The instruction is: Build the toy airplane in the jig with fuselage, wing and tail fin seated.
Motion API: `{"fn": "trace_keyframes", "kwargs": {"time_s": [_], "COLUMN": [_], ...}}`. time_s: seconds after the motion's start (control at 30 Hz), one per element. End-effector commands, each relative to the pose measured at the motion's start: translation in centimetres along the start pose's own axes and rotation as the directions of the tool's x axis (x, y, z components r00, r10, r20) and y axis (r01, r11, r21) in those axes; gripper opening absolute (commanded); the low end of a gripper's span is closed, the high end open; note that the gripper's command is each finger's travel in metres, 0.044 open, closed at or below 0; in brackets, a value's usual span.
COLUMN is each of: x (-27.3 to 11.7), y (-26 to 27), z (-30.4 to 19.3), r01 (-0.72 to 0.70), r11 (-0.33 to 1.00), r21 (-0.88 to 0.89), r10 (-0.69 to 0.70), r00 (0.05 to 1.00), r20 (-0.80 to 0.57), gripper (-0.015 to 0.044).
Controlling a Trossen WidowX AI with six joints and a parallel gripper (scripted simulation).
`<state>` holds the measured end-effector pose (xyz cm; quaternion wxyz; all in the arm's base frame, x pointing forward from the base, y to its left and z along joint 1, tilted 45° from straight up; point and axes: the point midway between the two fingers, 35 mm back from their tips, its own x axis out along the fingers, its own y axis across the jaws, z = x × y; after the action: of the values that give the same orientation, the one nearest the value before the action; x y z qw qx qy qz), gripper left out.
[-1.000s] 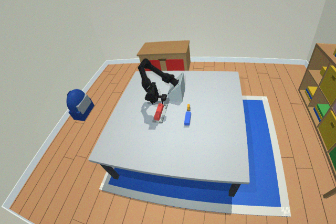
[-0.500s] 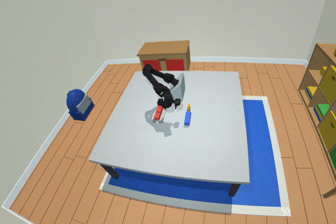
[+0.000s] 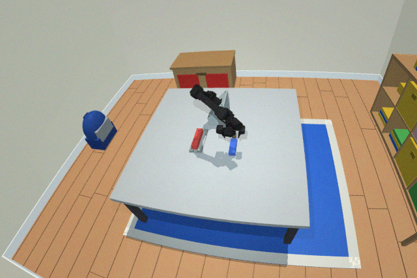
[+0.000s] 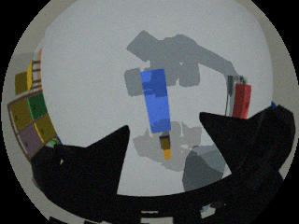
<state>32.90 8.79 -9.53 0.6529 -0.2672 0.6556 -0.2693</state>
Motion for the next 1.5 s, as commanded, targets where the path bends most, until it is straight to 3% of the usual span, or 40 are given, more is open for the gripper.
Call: {"fn": "trace_keyframes", "kwargs": {"time_s": [0.0,0.13,1.47], "x": [0.9,4.2,9.9], "y": [0.4,0.3,0.3], "z": [0.4,0.3,0.3], "r01": [-0.008,-0.007,-0.004], "r11": [1.000,1.000,1.000], "r21": [0.021,0.021,0.021], "r10": [0.008,0.007,0.004], "r00": [1.000,1.000,1.000], "r20": [0.002,0.002,0.002], "gripper": [0.0440,0.0440,0.0440]}}
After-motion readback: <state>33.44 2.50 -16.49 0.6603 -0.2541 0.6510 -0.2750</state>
